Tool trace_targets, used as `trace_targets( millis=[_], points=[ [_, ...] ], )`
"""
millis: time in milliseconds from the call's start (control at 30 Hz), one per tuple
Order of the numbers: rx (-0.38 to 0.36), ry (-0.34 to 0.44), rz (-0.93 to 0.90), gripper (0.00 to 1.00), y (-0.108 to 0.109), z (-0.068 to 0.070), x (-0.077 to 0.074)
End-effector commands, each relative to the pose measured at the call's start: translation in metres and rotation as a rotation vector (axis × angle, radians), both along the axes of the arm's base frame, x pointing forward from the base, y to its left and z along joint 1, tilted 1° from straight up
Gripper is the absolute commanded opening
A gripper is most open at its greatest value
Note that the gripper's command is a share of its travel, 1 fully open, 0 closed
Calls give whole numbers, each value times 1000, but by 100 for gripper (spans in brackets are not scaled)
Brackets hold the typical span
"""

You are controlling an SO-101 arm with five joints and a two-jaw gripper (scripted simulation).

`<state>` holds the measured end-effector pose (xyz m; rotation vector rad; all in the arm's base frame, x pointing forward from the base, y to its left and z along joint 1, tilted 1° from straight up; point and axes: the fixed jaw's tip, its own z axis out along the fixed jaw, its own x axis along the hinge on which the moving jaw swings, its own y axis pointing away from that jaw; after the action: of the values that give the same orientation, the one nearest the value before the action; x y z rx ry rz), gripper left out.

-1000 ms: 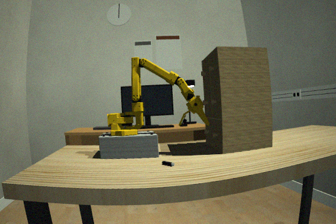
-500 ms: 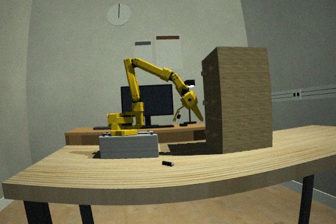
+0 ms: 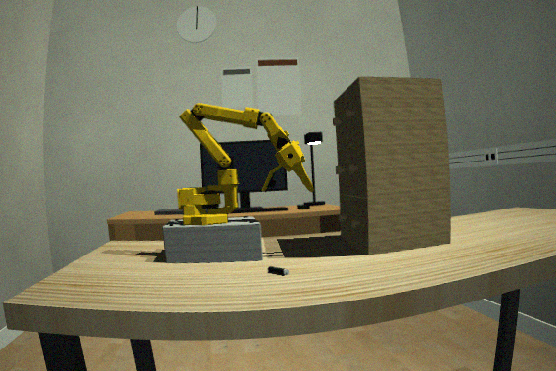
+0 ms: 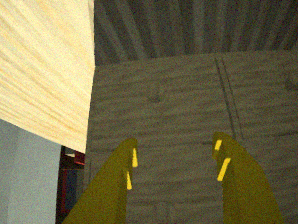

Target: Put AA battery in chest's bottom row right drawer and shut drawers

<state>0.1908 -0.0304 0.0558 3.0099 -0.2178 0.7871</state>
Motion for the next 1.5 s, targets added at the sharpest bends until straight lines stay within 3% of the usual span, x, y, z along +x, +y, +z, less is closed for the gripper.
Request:
trace_targets(
  millis=[0, 233, 367, 1467],
  points=[
    [7, -6, 2, 21, 5, 4, -17],
    [9, -6, 3, 21, 7, 2, -38],
    [10, -6, 4, 21, 8, 1, -42],
    [22, -8, -18, 21, 8, 1, -42]
  ],
)
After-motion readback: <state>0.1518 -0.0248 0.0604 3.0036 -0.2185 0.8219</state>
